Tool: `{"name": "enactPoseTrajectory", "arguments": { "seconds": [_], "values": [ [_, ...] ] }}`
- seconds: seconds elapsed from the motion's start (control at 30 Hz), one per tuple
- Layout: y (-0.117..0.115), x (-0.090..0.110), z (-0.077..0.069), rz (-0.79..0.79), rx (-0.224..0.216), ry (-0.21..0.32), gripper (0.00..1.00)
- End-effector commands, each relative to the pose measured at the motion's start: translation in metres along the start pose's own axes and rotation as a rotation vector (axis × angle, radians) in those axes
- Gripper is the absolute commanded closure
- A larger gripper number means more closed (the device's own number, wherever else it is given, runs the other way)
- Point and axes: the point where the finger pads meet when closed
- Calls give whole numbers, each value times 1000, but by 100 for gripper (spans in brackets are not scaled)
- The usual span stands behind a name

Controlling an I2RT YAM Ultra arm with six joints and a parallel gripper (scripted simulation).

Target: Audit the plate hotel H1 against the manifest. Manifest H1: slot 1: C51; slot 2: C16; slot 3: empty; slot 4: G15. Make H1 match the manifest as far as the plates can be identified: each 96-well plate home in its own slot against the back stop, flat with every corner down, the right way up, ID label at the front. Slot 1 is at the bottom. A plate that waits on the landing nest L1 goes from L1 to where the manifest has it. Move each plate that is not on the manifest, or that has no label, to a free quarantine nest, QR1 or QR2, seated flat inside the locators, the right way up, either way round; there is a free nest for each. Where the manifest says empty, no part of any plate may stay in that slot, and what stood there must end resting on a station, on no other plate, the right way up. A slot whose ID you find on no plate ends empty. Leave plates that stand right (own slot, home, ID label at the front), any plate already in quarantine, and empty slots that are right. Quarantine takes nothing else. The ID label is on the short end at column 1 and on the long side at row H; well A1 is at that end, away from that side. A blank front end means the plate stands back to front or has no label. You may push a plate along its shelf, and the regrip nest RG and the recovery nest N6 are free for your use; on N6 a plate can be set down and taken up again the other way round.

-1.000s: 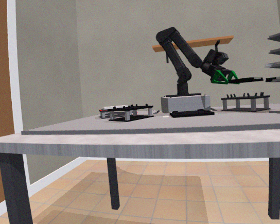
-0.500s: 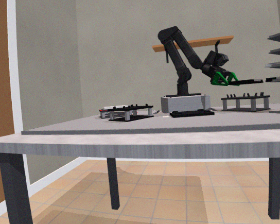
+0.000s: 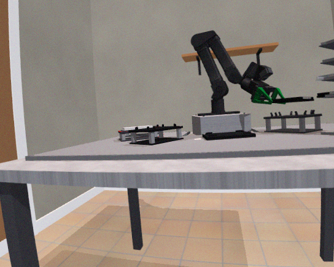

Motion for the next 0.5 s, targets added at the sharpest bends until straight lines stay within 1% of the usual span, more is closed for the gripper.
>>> {"name": "enactPoseTrajectory", "arguments": {
  "seconds": [0.0, 0.47],
  "values": [
    [1, -11, 0, 24, -2, -38, 14],
    [2, -5, 4, 23, -2, -38, 14]
  ]
}}
Point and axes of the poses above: the point where the finger pads meet when closed, its own z axis out along the fingers, its own y axis across the jaws, x = y × z, and after that the axes turned 13 degrees about -z, right-handed
